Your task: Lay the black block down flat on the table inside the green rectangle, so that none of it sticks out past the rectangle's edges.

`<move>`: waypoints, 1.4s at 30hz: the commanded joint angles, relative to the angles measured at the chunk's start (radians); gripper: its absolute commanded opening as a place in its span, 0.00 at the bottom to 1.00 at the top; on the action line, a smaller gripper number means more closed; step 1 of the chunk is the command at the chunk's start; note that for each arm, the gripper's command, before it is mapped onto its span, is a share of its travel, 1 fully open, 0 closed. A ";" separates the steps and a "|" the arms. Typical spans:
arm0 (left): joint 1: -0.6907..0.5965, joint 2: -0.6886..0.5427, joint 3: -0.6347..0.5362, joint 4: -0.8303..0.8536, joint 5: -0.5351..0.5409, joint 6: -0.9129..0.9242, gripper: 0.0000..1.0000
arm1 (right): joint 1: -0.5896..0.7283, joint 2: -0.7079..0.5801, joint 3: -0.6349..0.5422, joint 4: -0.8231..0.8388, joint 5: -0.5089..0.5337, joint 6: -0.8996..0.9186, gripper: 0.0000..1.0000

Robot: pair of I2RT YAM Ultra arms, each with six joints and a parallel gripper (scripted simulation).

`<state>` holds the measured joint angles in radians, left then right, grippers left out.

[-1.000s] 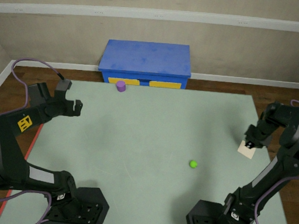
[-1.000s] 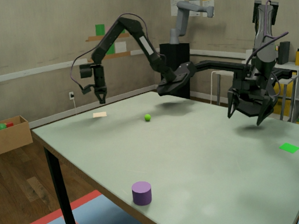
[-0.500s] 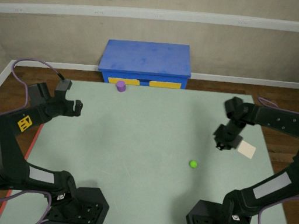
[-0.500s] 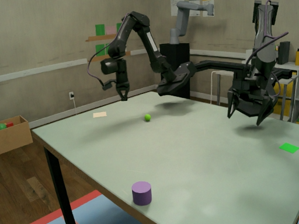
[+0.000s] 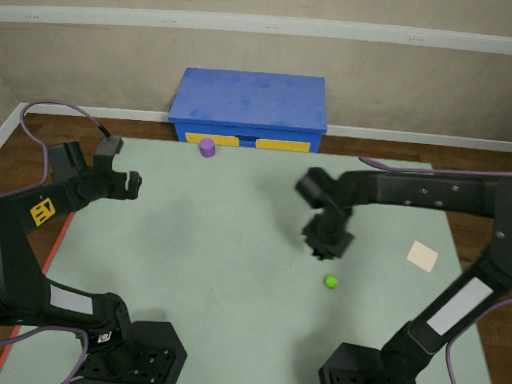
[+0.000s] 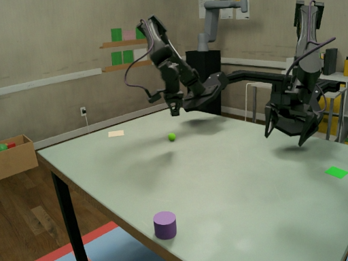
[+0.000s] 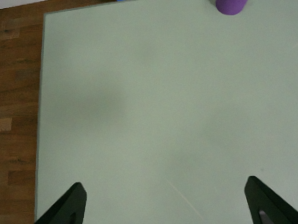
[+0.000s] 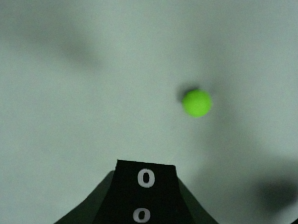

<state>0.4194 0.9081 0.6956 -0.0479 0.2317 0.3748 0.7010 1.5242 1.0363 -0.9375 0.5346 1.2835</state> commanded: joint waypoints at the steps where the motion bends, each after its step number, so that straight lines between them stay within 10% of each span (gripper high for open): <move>1: 0.011 -0.024 -0.010 -0.021 0.019 0.009 1.00 | 0.157 0.090 0.102 -0.060 0.036 0.199 0.27; 18: 0.011 -0.024 -0.010 -0.021 0.019 0.009 1.00 | 0.323 0.282 0.298 -0.058 -0.002 0.262 0.27; 30: 0.011 -0.024 -0.010 -0.021 0.019 0.009 1.00 | 0.267 0.033 0.002 0.339 -0.145 -0.060 0.27; 42: 0.011 -0.024 -0.010 -0.021 0.019 0.009 1.00 | 0.098 -0.239 -0.339 0.724 -0.507 -0.396 0.27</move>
<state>0.4194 0.9081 0.6956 -0.0479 0.2317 0.3748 0.8192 1.3357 0.7403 -0.3481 0.1616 1.0000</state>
